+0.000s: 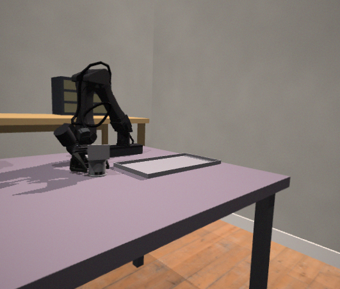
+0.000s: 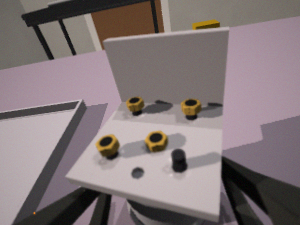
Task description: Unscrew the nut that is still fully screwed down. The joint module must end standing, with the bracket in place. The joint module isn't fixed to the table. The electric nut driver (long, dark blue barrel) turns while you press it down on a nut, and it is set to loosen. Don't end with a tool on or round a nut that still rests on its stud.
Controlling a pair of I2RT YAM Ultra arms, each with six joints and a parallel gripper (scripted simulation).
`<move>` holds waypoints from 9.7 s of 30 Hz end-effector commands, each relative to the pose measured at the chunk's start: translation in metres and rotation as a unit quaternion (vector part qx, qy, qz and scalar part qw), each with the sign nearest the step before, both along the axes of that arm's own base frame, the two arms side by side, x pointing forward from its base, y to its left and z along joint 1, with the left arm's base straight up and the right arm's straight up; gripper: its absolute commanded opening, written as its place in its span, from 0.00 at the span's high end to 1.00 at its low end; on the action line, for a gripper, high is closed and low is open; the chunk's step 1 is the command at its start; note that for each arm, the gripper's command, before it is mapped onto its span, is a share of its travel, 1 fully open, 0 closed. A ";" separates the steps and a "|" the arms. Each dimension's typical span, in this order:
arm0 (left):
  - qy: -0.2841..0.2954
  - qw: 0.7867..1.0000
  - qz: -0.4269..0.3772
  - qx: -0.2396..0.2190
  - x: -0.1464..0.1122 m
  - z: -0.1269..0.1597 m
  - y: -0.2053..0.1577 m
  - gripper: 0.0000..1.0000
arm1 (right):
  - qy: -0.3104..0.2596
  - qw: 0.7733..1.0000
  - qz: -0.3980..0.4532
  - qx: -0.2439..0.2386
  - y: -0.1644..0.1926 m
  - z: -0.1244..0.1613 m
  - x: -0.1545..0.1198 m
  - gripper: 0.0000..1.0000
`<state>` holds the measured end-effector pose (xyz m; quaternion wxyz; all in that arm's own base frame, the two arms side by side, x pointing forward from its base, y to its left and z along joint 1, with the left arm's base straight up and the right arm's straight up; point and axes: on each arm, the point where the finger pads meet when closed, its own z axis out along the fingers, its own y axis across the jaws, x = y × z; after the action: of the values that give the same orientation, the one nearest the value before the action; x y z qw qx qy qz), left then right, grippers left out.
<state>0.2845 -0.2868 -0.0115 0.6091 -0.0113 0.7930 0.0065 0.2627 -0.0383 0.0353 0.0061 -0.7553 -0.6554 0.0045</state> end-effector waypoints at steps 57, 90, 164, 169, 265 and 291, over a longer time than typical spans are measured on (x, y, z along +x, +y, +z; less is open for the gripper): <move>-0.006 1.000 0.005 -0.004 -0.056 0.020 -0.006 0.14 | -0.026 1.000 0.000 -0.006 -0.003 0.017 0.010 0.35; -0.004 1.000 0.005 0.003 -0.056 0.047 -0.004 0.14 | -0.026 1.000 0.000 -0.006 -0.003 0.017 0.010 0.35; -0.006 1.000 0.004 -0.016 -0.057 0.184 -0.003 0.14 | -0.026 1.000 0.000 -0.006 -0.003 0.017 0.010 0.35; -0.004 1.000 0.005 -0.008 -0.056 0.184 -0.003 0.14 | -0.026 1.000 0.000 -0.006 -0.003 0.017 0.010 0.35; 0.024 0.956 0.265 0.123 0.288 0.162 0.329 0.14 | -0.026 1.000 0.000 -0.006 -0.003 0.017 0.010 0.35; 0.006 0.915 0.343 0.215 0.293 0.173 0.519 0.14 | -0.026 1.000 0.000 -0.006 -0.003 0.017 0.010 0.35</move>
<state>0.5647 0.2323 0.1500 0.5369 -0.1733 0.7326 0.3808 0.2626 -0.0383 0.0353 0.0061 -0.7553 -0.6554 0.0045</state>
